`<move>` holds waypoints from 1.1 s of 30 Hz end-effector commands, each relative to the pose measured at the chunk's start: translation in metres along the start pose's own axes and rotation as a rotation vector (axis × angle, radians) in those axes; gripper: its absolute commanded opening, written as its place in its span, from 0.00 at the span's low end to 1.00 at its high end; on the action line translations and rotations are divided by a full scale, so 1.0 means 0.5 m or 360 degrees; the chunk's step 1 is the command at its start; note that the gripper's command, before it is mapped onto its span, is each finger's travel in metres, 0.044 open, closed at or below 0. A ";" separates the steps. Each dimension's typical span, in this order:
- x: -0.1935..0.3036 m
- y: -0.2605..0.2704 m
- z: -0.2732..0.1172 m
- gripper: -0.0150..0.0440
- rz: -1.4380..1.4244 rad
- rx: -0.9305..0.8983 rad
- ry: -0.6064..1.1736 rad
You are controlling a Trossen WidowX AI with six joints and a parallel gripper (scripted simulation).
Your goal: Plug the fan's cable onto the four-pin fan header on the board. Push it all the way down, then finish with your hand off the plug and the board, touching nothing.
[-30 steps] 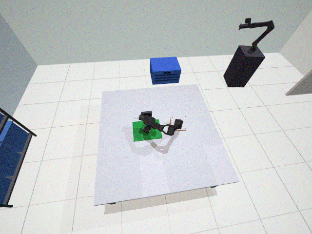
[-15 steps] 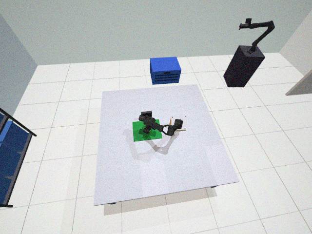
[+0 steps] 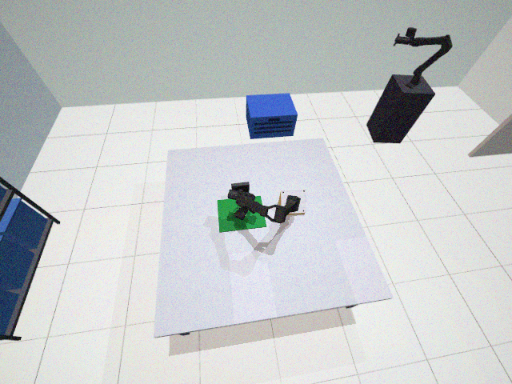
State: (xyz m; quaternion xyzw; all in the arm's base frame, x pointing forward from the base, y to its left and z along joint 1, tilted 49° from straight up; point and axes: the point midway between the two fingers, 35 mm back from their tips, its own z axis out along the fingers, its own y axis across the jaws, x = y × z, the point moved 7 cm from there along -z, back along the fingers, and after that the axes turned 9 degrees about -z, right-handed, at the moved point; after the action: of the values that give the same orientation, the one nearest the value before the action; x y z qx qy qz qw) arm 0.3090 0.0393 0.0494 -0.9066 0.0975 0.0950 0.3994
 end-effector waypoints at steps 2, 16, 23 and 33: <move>-0.001 -0.001 0.010 0.25 0.0006 0.0005 -0.0011; 0.000 0.000 0.004 0.69 0.0000 0.0000 0.0000; 0.002 0.001 -0.100 0.69 0.0006 -0.0001 -0.0009; -0.033 -0.002 -0.112 0.69 0.0007 -0.0005 -0.0007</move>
State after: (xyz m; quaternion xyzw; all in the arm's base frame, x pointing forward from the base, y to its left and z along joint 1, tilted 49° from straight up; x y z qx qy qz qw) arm 0.3127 0.0010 0.0820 -0.9050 0.1019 0.0991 0.4010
